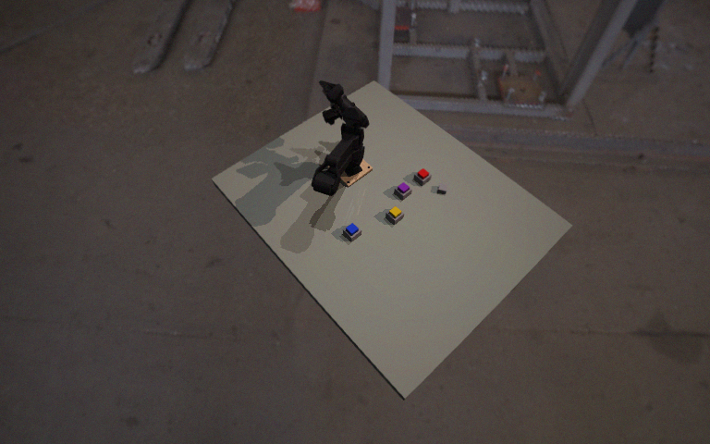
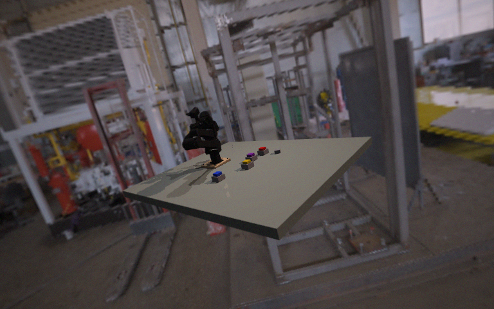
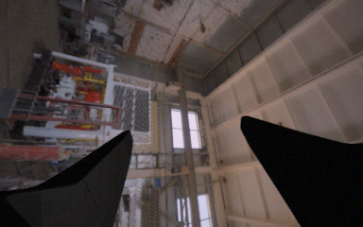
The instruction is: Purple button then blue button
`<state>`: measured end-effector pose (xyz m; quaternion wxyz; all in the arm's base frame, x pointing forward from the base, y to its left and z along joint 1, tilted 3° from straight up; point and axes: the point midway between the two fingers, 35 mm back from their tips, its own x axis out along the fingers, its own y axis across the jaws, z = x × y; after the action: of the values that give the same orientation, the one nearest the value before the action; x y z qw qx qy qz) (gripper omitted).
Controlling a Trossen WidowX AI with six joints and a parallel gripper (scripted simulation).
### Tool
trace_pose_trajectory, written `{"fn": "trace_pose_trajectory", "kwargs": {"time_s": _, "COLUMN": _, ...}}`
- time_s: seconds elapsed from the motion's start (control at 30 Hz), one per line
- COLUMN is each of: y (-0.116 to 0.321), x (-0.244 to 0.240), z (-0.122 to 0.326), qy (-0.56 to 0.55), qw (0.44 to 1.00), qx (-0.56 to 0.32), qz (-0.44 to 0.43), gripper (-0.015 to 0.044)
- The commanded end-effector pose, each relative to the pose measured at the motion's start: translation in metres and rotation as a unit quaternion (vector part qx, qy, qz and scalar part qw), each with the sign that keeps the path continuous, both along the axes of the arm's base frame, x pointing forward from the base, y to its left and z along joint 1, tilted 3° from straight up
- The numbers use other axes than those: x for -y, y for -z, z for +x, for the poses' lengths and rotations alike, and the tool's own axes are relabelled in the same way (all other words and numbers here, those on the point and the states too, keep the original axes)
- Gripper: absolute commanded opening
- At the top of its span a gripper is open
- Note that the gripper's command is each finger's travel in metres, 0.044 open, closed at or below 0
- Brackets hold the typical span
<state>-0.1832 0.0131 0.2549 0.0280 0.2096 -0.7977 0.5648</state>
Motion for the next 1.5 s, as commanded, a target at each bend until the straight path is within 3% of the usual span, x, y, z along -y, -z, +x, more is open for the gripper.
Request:
{"fn": "trace_pose_trajectory", "kwargs": {"time_s": 0.0, "y": -0.001, "x": -0.003, "z": -0.001, "qy": 0.005, "qw": 1.000, "qx": 0.003, "qz": -0.009, "gripper": 0.0400}}
{"fn": "trace_pose_trajectory", "kwargs": {"time_s": 0.1, "y": -0.010, "x": -0.053, "z": -0.008, "qy": 0.081, "qw": 0.986, "qx": 0.038, "qz": -0.144, "gripper": 0.0400}}
{"fn": "trace_pose_trajectory", "kwargs": {"time_s": 0.23, "y": -0.012, "x": -0.136, "z": 0.003, "qy": 0.205, "qw": 0.909, "qx": 0.054, "qz": -0.358, "gripper": 0.0400}}
{"fn": "trace_pose_trajectory", "kwargs": {"time_s": 0.47, "y": 0.001, "x": -0.212, "z": 0.046, "qy": 0.324, "qw": 0.761, "qx": 0.018, "qz": -0.561, "gripper": 0.0400}}
{"fn": "trace_pose_trajectory", "kwargs": {"time_s": 0.73, "y": 0.029, "x": -0.267, "z": 0.125, "qy": 0.424, "qw": 0.525, "qx": -0.079, "qz": -0.734, "gripper": 0.0400}}
{"fn": "trace_pose_trajectory", "kwargs": {"time_s": 1.1, "y": 0.074, "x": -0.267, "z": 0.250, "qy": 0.468, "qw": 0.125, "qx": -0.274, "qz": -0.831, "gripper": 0.0400}}
{"fn": "trace_pose_trajectory", "kwargs": {"time_s": 1.47, "y": 0.103, "x": -0.187, "z": 0.345, "qy": 0.409, "qw": -0.279, "qx": -0.460, "qz": -0.737, "gripper": 0.0400}}
